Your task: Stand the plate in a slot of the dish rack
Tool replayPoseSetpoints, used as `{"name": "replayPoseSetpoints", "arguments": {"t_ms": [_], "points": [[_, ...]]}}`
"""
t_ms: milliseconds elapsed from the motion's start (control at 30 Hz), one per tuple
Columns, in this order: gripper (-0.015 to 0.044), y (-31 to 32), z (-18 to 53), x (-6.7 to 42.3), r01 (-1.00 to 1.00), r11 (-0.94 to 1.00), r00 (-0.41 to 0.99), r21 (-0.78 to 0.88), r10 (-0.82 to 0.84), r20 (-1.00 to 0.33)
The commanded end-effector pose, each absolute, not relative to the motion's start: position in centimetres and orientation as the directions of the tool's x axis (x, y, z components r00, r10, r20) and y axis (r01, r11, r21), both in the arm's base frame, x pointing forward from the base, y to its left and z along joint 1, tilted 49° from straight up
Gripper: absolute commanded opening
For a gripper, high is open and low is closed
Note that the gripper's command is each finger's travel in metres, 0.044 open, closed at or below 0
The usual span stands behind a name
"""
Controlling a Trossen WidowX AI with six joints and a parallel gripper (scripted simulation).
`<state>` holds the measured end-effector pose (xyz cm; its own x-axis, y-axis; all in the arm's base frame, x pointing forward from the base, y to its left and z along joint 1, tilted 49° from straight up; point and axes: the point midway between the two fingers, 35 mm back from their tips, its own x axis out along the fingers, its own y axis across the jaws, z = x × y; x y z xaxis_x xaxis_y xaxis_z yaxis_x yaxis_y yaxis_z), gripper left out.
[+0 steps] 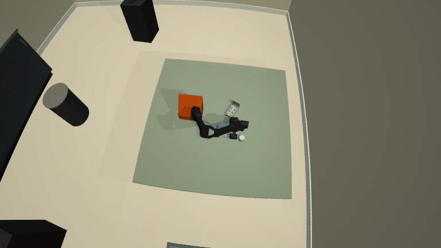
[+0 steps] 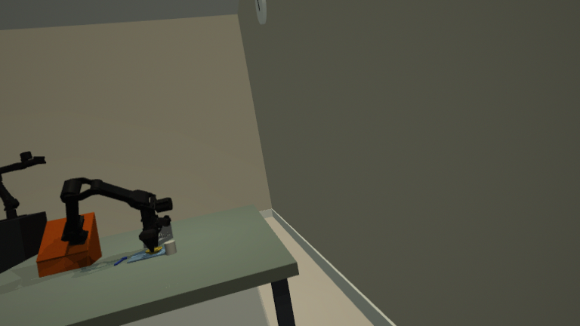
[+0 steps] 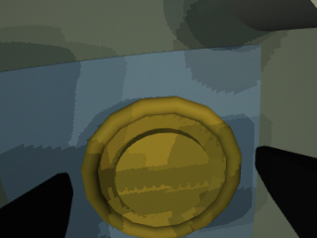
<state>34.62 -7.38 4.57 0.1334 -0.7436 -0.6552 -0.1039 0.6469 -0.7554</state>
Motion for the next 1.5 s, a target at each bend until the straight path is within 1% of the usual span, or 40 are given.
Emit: {"name": "replayPoseSetpoints", "arguments": {"t_ms": [0, 167, 267, 433, 767, 867, 1167, 1467], "points": [[0.0400, -7.9, 4.0, 34.4, -0.113, 0.642, 0.126, -0.758, -0.747, -0.652], [0.0400, -8.3, 3.7, 34.4, -0.113, 0.642, 0.126, -0.759, -0.748, -0.651], [0.0383, -8.3, 3.7, 34.4, -0.113, 0.642, 0.126, -0.759, -0.748, -0.651], [0.0383, -8.3, 3.7, 34.4, -0.113, 0.642, 0.126, -0.759, -0.748, -0.651], [0.0316, -8.3, 3.7, 34.4, -0.113, 0.642, 0.126, -0.759, -0.748, -0.651], [0.0237, -8.0, 3.9, 34.5, -0.114, 0.643, 0.127, -0.757, -0.747, -0.653], [0.0001, -4.2, 6.4, 34.9, -0.117, 0.656, 0.128, -0.745, -0.734, -0.667], [0.0000, -0.6, 9.1, 34.8, -0.118, 0.660, 0.126, -0.742, -0.731, -0.671]]}}
